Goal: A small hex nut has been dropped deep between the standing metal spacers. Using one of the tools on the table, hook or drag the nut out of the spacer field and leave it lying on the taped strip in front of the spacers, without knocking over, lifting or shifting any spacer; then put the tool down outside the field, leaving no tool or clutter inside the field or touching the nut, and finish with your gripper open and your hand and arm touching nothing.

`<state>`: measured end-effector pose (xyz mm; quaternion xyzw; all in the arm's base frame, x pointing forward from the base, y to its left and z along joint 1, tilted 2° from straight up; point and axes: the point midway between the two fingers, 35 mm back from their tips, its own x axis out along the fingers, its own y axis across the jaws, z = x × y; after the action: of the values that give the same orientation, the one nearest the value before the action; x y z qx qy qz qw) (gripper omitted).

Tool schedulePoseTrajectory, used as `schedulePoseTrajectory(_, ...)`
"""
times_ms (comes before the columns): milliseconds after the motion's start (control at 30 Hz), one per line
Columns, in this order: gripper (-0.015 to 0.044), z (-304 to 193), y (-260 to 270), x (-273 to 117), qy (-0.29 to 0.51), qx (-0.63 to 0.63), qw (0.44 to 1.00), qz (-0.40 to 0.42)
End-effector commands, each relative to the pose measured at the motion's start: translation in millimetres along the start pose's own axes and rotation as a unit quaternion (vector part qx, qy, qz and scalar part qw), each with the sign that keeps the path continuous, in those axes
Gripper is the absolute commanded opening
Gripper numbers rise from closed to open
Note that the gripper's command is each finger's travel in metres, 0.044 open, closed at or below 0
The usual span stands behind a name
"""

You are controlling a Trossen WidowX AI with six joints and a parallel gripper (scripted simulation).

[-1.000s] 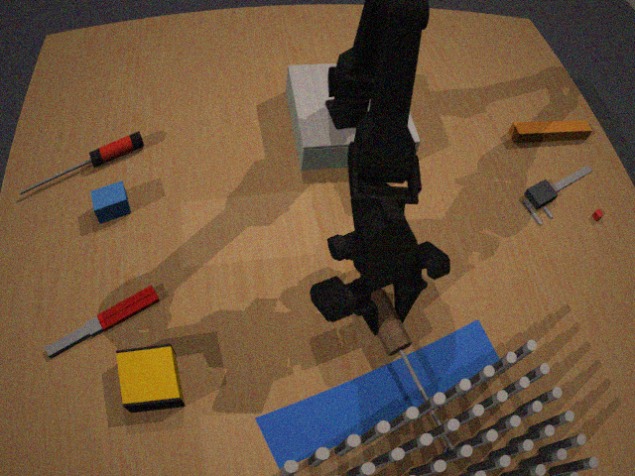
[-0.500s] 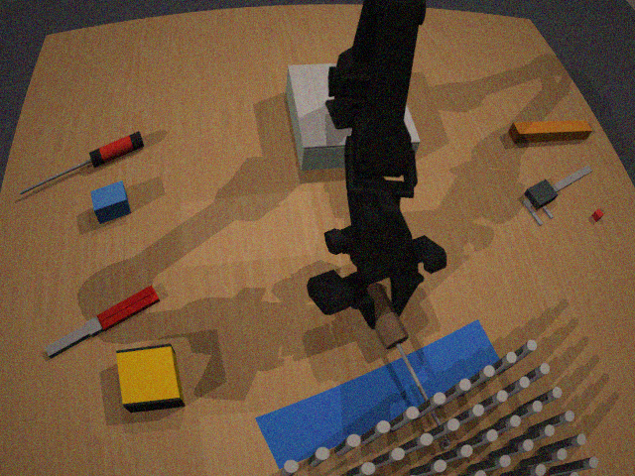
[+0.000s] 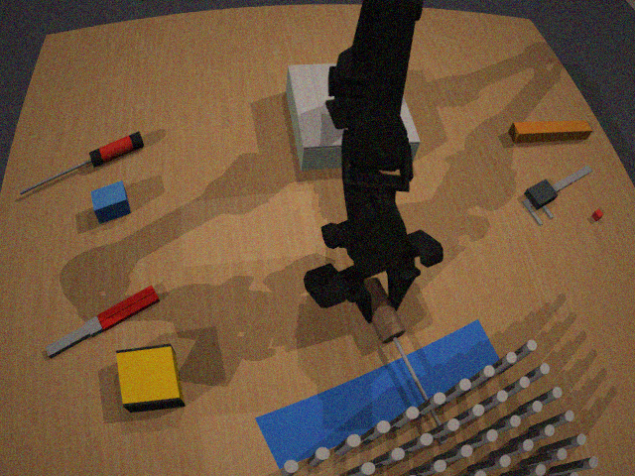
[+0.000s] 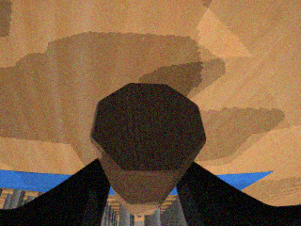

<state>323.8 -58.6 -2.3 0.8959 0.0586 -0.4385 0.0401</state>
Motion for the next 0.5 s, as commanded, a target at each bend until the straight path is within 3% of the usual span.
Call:
schedulePoseTrajectory(0,0.0,2.9,-0.8,-2.5,0.002,-0.003,1.0,-0.001)
schedulePoseTrajectory(467,0.0,11.2,-0.7,-7.9,0.001,-0.003,1.0,-0.001)
